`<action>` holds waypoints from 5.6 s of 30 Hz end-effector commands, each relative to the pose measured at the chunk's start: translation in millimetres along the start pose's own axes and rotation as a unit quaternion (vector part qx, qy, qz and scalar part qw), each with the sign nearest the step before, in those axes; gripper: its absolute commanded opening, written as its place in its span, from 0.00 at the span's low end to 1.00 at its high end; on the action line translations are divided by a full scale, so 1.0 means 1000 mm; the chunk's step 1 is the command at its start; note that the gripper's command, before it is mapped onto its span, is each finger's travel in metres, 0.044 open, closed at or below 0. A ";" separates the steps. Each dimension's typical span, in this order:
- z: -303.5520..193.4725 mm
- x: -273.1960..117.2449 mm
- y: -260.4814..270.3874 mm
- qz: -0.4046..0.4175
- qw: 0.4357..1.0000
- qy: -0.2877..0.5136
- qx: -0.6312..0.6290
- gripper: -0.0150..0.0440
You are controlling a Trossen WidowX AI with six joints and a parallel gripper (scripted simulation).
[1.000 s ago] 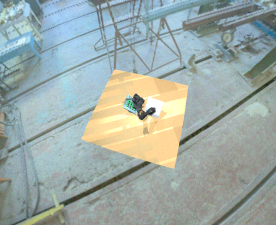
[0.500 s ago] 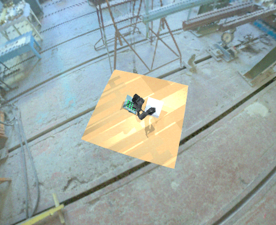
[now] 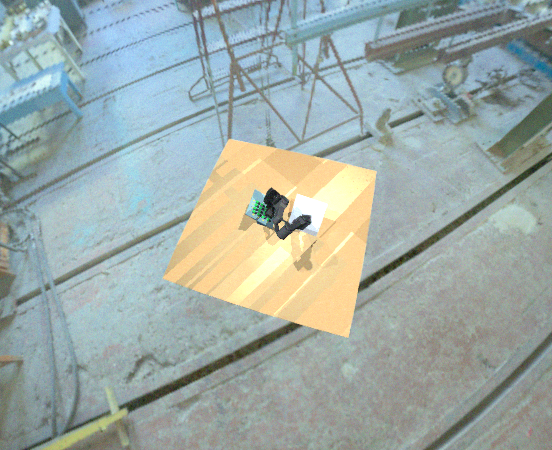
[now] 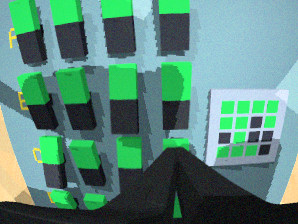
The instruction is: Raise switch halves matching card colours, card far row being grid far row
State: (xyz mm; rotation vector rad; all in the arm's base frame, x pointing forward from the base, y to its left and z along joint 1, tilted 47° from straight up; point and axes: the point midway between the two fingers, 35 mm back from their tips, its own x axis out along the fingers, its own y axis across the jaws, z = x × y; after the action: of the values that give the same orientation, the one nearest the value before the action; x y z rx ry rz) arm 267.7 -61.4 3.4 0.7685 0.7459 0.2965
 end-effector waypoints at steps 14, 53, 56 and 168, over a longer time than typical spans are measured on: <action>0.000 -0.004 -0.002 -0.002 1.000 0.001 0.000 0.25; -0.062 -0.026 0.025 -0.002 1.000 -0.024 0.004 0.25; -0.062 -0.023 0.025 -0.002 1.000 -0.024 0.004 0.25; -0.044 -0.062 0.000 -0.003 1.000 -0.011 0.003 0.25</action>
State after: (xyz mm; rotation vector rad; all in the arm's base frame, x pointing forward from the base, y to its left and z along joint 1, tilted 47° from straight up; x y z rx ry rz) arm 186.7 -55.1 16.7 0.7775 0.7351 0.2788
